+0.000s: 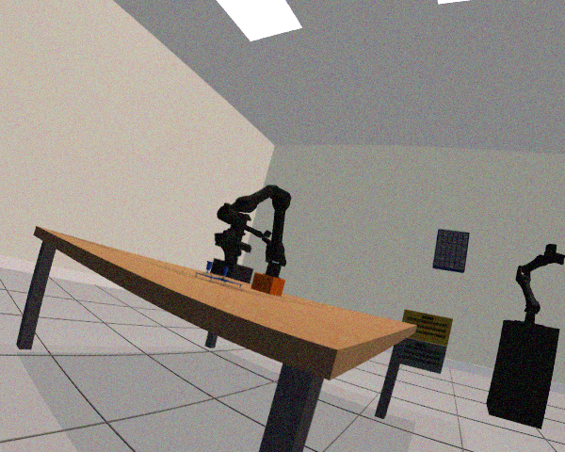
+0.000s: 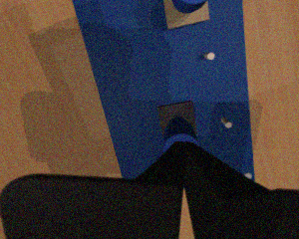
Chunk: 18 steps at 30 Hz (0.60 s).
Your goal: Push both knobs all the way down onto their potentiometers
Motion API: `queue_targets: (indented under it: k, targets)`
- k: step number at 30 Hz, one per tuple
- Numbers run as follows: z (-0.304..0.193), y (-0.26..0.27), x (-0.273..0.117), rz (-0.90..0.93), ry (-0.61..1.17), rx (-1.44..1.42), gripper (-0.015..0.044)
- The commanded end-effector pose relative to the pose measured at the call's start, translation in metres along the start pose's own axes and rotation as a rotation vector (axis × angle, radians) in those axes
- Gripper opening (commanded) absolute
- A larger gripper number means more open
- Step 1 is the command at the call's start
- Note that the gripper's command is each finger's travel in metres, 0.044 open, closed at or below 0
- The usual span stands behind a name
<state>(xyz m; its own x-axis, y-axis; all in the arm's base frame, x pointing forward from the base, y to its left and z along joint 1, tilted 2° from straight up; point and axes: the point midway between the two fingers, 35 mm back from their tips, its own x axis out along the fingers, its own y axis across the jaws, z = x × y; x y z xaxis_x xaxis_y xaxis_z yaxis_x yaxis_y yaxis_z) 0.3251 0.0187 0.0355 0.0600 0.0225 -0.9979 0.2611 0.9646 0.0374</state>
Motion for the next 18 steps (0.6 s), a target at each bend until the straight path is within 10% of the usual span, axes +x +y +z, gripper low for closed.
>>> queue_targets:
  k: [1,18]
  targets:
    - [0.0016,0.0013,0.0107,0.001,0.007,-0.003,0.0000]
    - [0.0016,0.0013,0.0136,0.001,0.007,-0.003,0.0000]
